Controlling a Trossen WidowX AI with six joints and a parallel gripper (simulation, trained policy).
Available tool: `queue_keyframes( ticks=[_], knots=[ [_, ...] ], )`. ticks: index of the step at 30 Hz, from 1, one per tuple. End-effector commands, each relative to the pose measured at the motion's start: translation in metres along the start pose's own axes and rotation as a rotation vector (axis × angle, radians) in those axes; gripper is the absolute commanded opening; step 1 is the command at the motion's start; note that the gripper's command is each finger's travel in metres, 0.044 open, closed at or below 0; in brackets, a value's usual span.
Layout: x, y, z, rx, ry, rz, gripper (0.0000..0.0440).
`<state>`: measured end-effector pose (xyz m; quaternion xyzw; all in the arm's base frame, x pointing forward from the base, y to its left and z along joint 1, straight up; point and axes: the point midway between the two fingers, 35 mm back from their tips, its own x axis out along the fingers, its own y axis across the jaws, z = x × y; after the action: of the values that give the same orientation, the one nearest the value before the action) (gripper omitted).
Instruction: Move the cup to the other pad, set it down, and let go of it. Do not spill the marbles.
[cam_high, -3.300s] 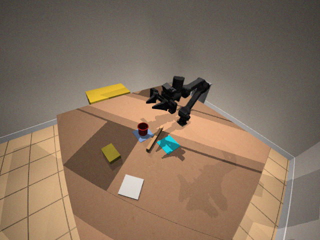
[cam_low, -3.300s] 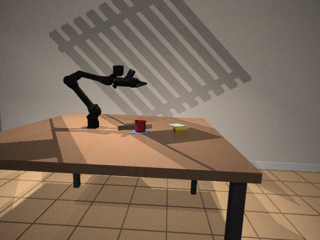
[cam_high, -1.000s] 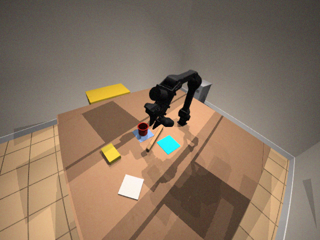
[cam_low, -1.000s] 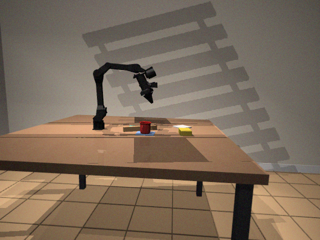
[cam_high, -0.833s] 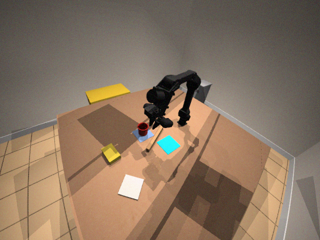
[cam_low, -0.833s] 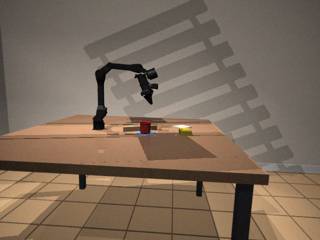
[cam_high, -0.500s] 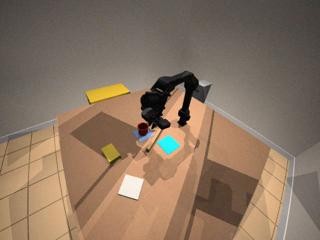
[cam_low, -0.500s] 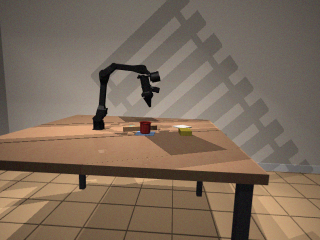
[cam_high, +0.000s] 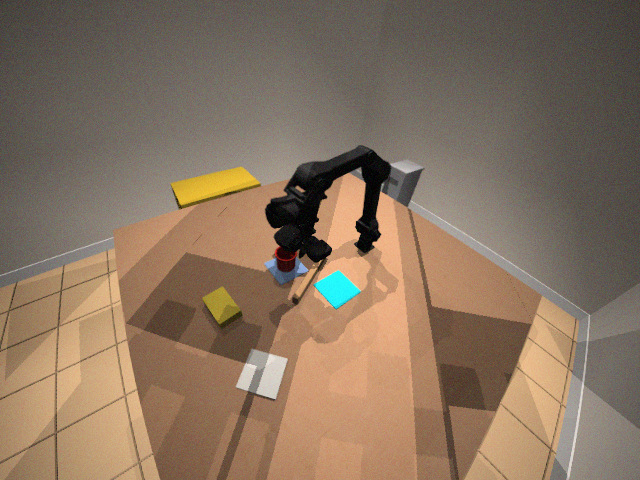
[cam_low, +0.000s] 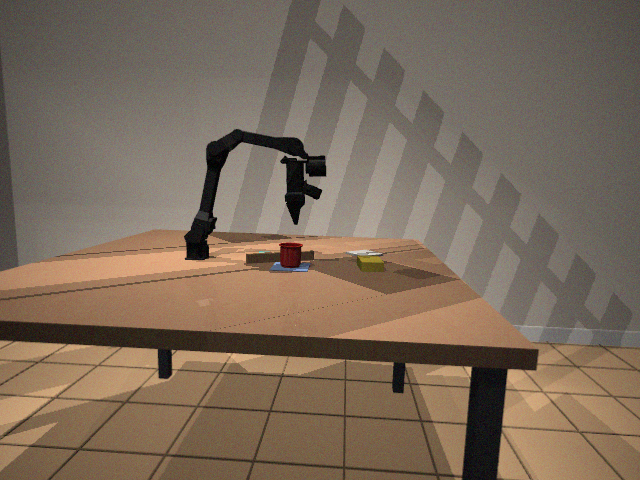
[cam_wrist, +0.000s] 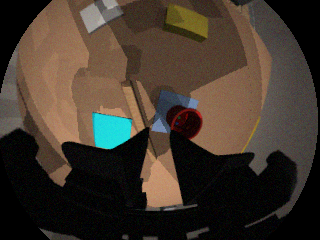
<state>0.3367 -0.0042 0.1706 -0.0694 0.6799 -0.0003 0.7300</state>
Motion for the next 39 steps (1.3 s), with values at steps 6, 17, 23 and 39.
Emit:
queue_keyframes(
  ticks=[6,17,23,39],
  knots=[
    [0.025,-0.015,-0.006,-0.045,0.069,-0.008,0.0146],
    [0.06,-0.029,-0.013,-0.103,0.13,0.005,0.017],
    [0.082,-0.032,-0.017,-0.149,0.157,0.02,0.0179],
    [0.123,-0.035,-0.028,-0.38,0.194,0.073,0.0]
  ],
)
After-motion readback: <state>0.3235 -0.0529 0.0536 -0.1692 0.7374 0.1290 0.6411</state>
